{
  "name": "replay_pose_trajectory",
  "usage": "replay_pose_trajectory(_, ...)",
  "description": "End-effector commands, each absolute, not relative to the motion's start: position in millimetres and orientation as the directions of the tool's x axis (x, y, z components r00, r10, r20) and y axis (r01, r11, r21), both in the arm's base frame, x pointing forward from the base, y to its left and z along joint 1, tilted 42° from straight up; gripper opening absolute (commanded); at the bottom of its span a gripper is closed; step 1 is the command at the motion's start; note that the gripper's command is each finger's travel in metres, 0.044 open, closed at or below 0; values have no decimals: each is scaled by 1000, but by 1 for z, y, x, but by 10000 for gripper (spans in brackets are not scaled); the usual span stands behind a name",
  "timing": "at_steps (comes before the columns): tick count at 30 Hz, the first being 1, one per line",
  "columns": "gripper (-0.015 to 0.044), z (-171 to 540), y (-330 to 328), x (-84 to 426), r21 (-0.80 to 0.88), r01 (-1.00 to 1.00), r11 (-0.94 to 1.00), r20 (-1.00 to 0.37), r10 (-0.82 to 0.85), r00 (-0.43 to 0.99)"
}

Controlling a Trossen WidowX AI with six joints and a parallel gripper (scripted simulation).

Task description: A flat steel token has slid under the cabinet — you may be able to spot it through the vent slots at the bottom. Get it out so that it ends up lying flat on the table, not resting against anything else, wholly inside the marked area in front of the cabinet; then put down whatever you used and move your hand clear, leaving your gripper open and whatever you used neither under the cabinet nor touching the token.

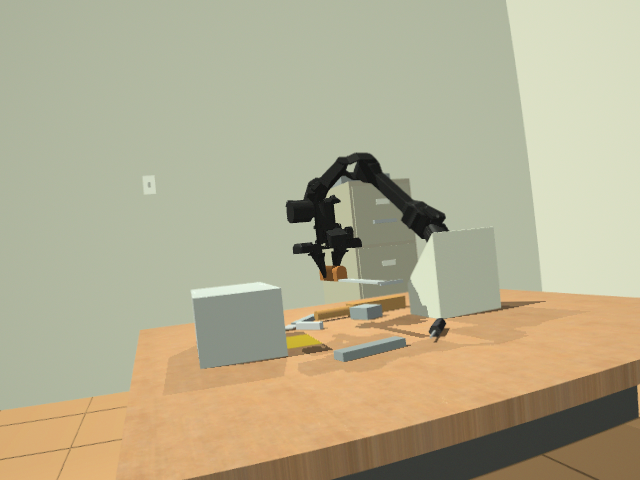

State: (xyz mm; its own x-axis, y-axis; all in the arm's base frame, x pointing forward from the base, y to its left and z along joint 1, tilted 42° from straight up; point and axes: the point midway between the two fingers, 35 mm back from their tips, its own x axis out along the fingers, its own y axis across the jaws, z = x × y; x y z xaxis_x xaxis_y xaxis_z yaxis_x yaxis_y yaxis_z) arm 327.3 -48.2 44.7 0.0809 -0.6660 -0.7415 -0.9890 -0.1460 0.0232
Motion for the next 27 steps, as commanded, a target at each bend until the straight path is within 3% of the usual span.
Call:
replay_pose_trajectory(1, 0, 44, -47, 327, 49, -983, -176, -747, -660, 81)
replay_pose_trajectory(27, 0, 45, -48, 327, 181, -931, -318, -747, -660, 81)
